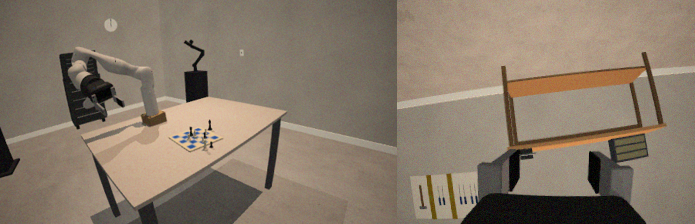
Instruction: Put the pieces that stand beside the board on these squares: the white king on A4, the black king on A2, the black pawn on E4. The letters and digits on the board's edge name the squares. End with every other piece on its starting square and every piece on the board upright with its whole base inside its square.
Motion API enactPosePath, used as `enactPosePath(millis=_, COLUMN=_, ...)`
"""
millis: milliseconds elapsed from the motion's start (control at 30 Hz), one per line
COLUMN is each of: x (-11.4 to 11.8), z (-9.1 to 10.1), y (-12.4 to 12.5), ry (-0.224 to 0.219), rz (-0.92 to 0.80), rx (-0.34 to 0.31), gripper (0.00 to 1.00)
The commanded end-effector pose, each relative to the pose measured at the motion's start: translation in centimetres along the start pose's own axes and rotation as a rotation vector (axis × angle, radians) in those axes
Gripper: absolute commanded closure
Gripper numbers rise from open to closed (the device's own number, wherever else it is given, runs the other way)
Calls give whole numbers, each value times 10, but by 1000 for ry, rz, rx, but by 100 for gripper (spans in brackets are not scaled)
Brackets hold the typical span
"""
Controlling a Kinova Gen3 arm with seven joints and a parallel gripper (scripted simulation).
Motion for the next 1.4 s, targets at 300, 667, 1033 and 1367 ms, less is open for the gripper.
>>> enactPosePath(millis=300, x=0, z=0, y=-1, ry=0, rz=2, rx=-1, gripper=0)
enactPosePath(millis=667, x=0, z=0, y=-1, ry=1, rz=-2, rx=0, gripper=0)
enactPosePath(millis=1033, x=8, z=2, y=4, ry=12, rz=-52, rx=36, gripper=0)
enactPosePath(millis=1367, x=21, z=8, y=14, ry=34, rz=-142, rx=106, gripper=0)
Point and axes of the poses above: the point where the finger pads meet when closed, its own z axis back along the fingers, its own x axis across the jaws, y = z × x, the point moved 8 cm from there along z, back along the fingers, and after that the axes turned 9 degrees about z, right-handed, at the moved point
